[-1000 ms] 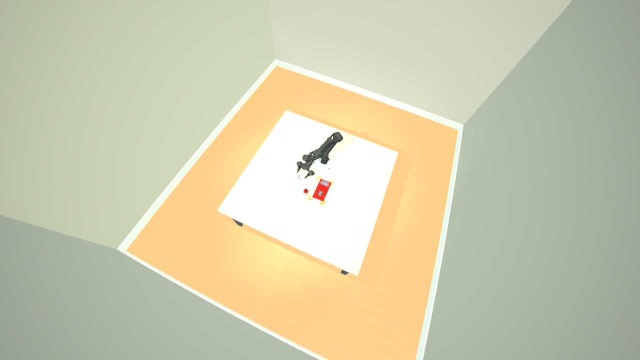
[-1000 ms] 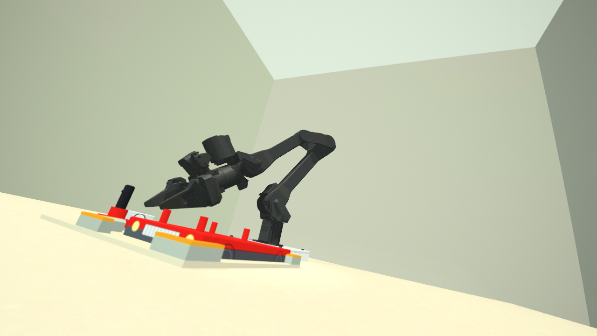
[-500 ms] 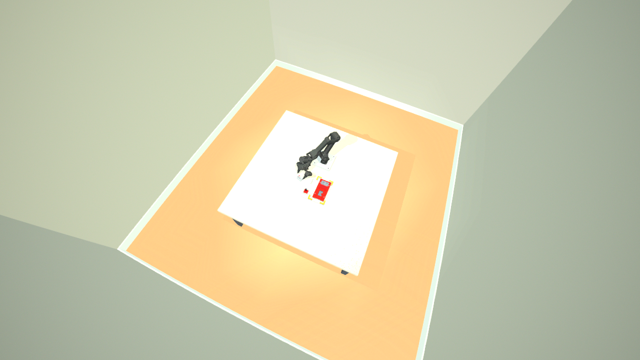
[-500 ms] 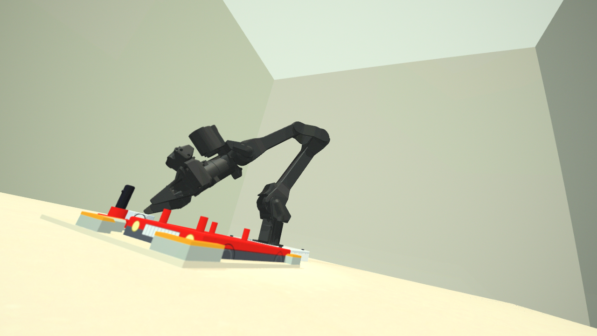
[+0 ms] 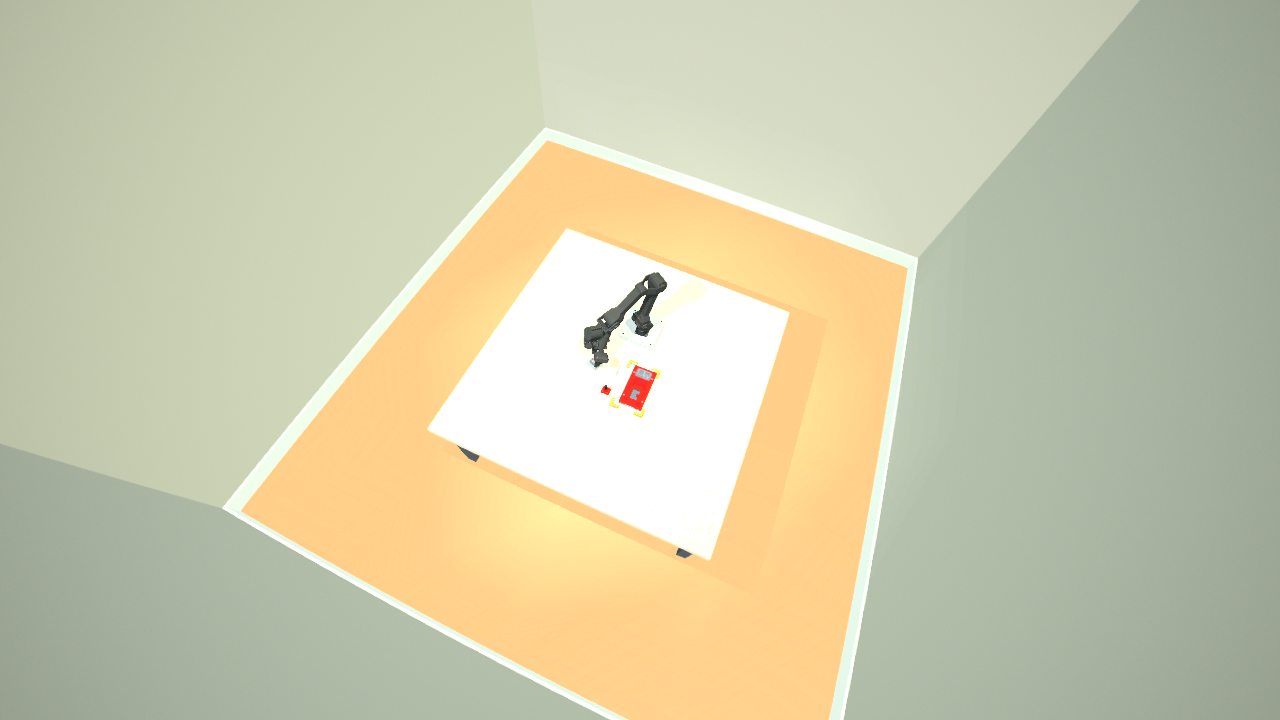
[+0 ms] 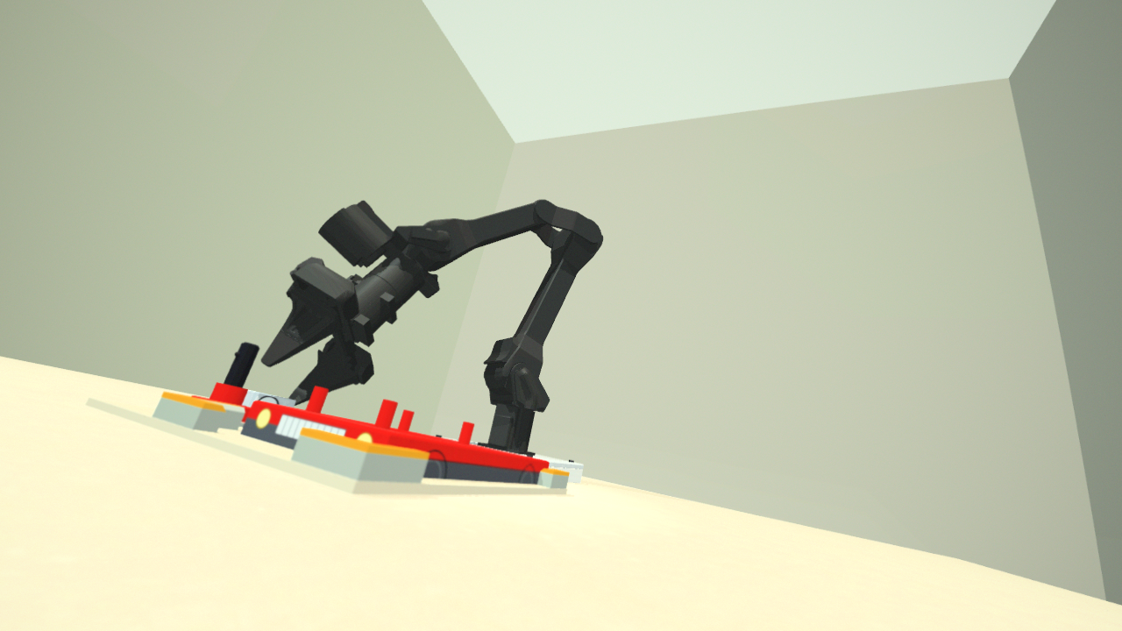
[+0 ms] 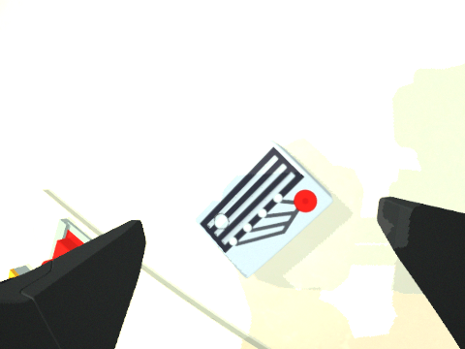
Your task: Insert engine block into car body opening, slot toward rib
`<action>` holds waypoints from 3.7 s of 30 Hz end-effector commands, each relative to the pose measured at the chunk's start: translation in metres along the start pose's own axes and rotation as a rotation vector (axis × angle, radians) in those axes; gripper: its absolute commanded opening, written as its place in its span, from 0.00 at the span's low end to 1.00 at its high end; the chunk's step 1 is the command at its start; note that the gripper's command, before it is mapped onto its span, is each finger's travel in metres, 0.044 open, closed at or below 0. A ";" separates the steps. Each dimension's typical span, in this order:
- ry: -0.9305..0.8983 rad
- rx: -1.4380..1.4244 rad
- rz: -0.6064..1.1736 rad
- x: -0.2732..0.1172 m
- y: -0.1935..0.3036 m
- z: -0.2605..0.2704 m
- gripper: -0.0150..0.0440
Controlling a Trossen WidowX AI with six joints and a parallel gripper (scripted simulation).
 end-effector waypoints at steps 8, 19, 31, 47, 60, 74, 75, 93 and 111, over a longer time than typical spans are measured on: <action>0.114 0.332 0.143 -0.003 -0.021 0.012 1.00; 0.275 0.635 0.245 -0.007 -0.037 0.024 1.00; 0.390 0.802 0.282 -0.009 -0.045 0.031 1.00; 0.389 0.802 0.281 0.013 -0.047 0.031 1.00; 0.389 0.802 0.282 0.032 -0.039 0.026 1.00; 0.389 0.802 0.282 0.034 -0.038 0.025 0.51; 0.389 0.802 0.282 0.034 -0.038 0.025 0.47; 0.389 0.802 0.281 0.010 -0.054 0.033 0.25; 0.389 0.802 0.281 -0.040 -0.077 0.047 0.25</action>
Point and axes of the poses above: the point midway between the two fingers, 35 mm back from their tips, its own x axis out along the fingers, its own z axis across the jaws, y = z × x, the point moved 8 cm from there along -x, back along the fingers, and after that the axes turned 15 degrees about -x, right-handed, at the moved point
